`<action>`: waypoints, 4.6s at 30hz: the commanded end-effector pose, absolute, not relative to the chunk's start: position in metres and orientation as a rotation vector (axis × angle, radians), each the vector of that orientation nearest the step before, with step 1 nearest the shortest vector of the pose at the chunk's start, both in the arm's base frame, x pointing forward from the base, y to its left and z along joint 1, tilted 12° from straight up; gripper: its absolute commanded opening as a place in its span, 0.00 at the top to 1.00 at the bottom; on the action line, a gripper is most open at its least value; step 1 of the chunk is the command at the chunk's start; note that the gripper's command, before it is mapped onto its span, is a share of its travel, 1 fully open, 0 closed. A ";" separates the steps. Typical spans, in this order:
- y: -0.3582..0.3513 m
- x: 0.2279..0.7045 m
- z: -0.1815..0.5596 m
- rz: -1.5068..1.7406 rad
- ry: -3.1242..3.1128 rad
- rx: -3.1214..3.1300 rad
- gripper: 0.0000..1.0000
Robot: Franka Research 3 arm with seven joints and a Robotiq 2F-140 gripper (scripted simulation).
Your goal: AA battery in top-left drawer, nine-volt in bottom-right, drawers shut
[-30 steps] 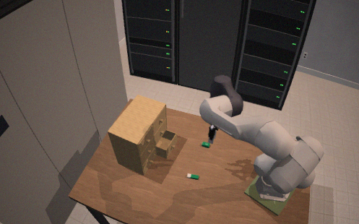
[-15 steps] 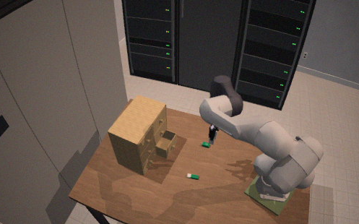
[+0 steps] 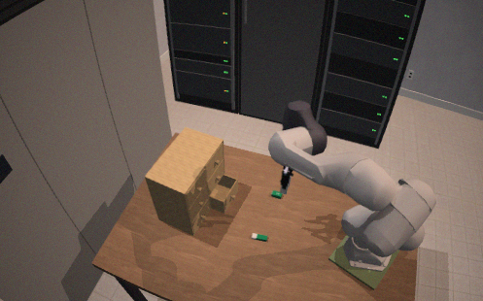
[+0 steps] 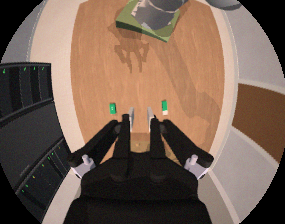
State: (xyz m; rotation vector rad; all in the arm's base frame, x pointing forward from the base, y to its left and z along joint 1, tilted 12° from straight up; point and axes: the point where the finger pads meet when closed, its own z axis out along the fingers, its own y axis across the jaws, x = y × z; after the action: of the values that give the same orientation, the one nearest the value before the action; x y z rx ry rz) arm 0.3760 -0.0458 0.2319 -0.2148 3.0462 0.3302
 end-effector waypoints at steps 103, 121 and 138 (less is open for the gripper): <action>-0.094 0.444 0.160 0.057 1.386 -2.485 0.80; -0.098 0.446 0.151 0.033 1.227 -2.570 0.80; -0.102 0.448 0.142 0.011 1.071 -2.645 0.80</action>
State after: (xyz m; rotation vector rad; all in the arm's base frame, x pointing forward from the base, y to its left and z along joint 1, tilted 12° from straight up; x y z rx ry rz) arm 0.4460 -0.0992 0.1434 -2.5887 1.1918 0.0398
